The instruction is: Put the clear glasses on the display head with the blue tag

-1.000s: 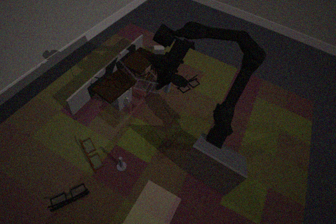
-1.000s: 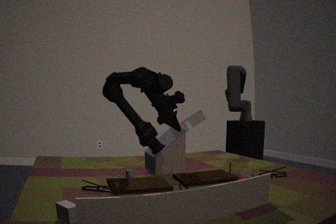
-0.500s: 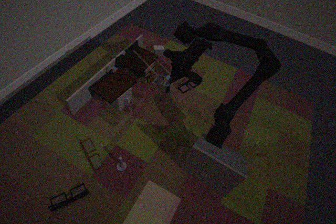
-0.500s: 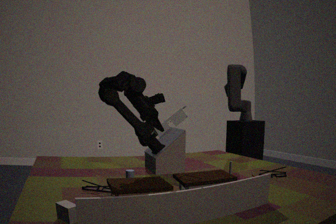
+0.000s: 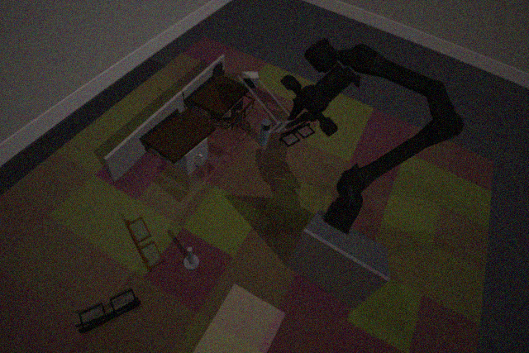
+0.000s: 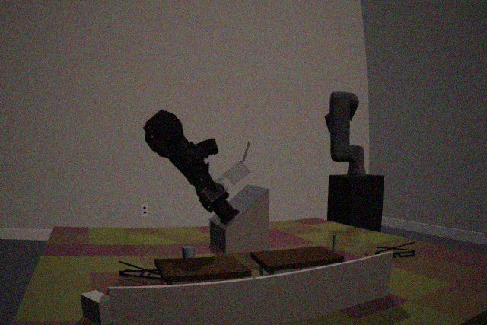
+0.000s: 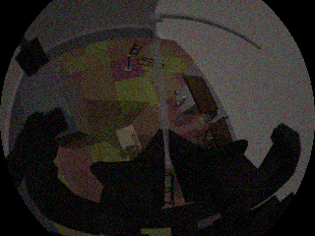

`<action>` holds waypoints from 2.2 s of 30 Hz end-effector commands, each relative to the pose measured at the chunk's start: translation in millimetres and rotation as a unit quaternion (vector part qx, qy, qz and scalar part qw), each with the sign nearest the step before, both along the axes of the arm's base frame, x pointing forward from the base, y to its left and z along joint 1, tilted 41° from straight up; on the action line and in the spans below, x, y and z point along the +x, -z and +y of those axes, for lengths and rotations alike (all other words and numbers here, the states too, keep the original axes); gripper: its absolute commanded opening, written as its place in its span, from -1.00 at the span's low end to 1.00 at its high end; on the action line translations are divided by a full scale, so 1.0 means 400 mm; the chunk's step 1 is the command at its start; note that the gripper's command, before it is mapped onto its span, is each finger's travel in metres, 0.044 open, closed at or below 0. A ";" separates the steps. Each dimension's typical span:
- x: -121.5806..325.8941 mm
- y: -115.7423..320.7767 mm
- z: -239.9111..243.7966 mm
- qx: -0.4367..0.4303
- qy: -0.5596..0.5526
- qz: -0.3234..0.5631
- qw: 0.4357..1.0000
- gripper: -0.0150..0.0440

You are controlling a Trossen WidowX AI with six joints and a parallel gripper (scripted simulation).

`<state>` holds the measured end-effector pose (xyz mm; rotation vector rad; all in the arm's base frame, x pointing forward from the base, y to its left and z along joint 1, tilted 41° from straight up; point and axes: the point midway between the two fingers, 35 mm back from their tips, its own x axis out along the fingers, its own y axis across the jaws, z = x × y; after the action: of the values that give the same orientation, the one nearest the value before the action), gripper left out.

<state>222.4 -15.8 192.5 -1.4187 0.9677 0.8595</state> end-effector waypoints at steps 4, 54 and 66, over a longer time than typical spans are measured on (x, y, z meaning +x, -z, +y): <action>-0.047 -0.017 -0.027 -0.028 -0.044 -0.027 0.998 -0.49; -0.241 -0.034 -0.101 -0.261 -0.224 -0.097 0.934 -0.49; -0.230 -0.028 -0.105 -0.246 -0.214 -0.086 0.942 -0.49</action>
<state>126.6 -56.2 205.2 -2.1791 0.7655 0.7974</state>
